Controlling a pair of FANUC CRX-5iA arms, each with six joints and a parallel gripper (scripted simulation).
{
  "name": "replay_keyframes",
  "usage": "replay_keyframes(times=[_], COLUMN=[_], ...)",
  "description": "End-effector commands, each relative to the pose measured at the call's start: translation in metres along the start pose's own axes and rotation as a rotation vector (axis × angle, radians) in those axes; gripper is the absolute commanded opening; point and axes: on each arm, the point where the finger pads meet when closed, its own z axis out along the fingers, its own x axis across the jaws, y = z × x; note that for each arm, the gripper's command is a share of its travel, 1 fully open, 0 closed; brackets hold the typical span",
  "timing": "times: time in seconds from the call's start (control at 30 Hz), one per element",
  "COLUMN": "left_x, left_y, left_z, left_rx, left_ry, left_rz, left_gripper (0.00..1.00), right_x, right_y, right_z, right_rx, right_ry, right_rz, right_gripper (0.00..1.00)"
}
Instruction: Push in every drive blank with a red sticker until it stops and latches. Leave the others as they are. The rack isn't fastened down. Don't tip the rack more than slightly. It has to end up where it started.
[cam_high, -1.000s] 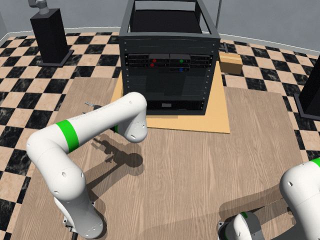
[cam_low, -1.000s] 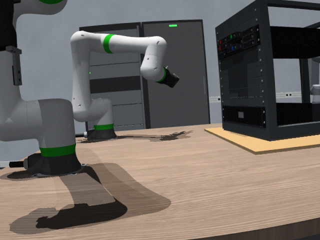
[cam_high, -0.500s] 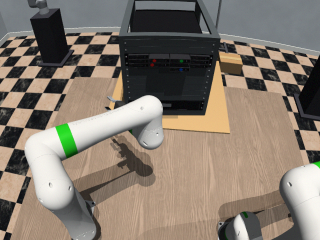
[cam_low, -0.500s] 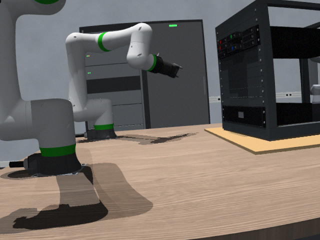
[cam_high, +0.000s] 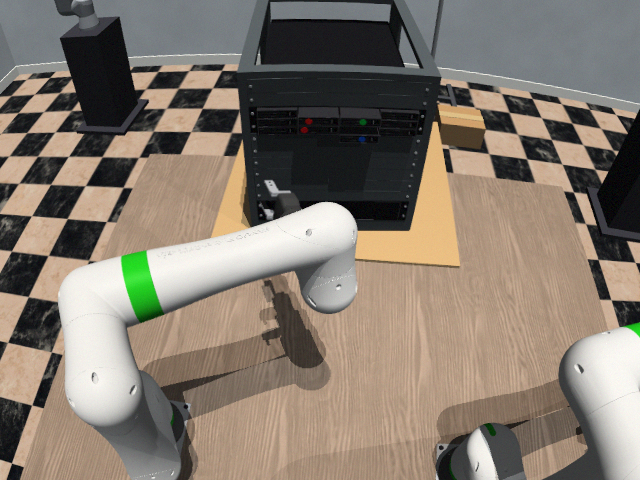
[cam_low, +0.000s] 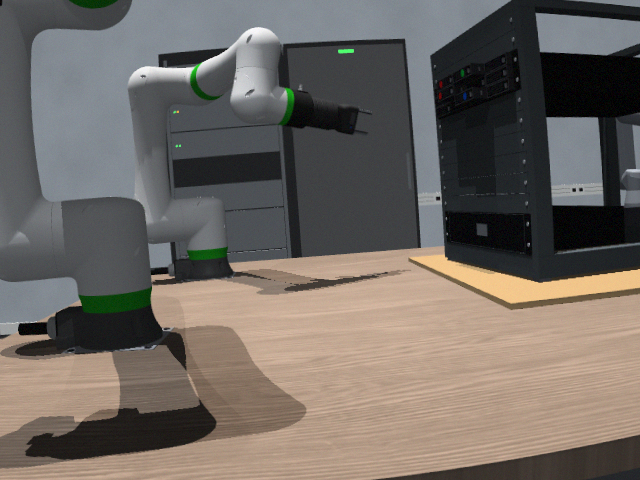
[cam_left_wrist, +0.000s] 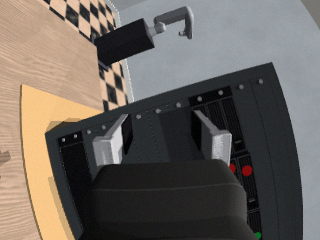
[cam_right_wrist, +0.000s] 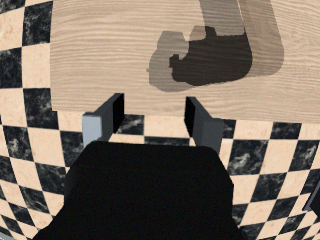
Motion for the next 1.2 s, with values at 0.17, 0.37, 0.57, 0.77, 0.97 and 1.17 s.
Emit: replay_keyframes(times=[0.17, 0.37, 0.57, 0.77, 0.97, 1.17], left_x=[0.047, 0.066, 0.083, 0.090, 0.092, 0.092], left_y=[0.073, 0.103, 0.130, 0.141, 0.144, 0.144], left_z=[-0.037, -0.053, -0.067, -0.074, -0.076, -0.076], left_rx=[-0.163, -0.230, -0.292, -0.318, -0.326, -0.327], left_ry=[0.105, 0.147, 0.186, 0.202, 0.207, 0.207], left_rz=[-0.122, -0.171, -0.216, -0.234, -0.240, -0.240], left_gripper=[1.00, 1.00, 1.00, 1.00, 1.00, 1.00], right_x=[0.000, 0.000, 0.000, 0.000, 0.000, 0.000], right_y=[0.000, 0.000, 0.000, 0.000, 0.000, 0.000], right_z=[-0.001, -0.001, -0.001, -0.001, -0.001, -0.001], right_rx=[-0.002, -0.002, -0.002, -0.002, -0.002, -0.002], right_ry=[0.000, 0.000, 0.000, 0.000, 0.000, 0.000], right_rz=[0.000, 0.000, 0.000, 0.000, 0.000, 0.000], right_gripper=[1.00, 1.00, 1.00, 1.00, 1.00, 1.00])
